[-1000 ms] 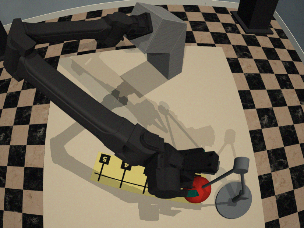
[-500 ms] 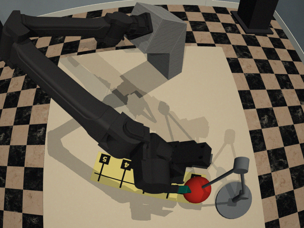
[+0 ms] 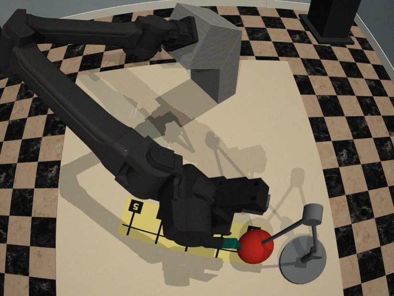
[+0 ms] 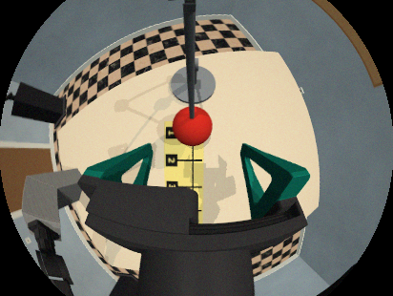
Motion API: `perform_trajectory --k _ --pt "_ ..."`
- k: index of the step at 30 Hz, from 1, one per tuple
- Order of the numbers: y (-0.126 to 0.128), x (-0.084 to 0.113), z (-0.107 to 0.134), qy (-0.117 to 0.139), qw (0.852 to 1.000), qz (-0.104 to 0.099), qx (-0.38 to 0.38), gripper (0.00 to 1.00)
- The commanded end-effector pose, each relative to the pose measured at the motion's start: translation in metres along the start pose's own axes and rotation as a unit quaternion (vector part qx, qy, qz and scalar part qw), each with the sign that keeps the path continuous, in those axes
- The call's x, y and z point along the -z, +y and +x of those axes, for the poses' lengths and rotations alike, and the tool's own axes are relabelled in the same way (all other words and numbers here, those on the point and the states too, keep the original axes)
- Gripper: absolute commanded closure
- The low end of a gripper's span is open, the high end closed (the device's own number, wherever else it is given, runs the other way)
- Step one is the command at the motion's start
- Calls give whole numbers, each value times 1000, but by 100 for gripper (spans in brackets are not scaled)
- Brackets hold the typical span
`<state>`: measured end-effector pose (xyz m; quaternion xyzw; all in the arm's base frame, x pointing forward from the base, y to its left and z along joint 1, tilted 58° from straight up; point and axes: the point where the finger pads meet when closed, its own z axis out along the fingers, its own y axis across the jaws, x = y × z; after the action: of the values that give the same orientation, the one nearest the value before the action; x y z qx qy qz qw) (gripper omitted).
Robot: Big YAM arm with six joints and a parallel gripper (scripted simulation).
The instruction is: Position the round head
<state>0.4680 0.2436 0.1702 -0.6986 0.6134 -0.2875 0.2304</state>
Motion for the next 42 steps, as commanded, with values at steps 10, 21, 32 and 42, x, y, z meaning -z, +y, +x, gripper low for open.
perform_trajectory --k 10,21,32,42 --pt "6 10 -11 -5 1000 0 3 0" --pt "3 5 -7 -2 1000 1 2 0" --pt "3 5 -7 -1 1000 1 2 0" --pt "3 5 -7 -2 1000 1 2 0"
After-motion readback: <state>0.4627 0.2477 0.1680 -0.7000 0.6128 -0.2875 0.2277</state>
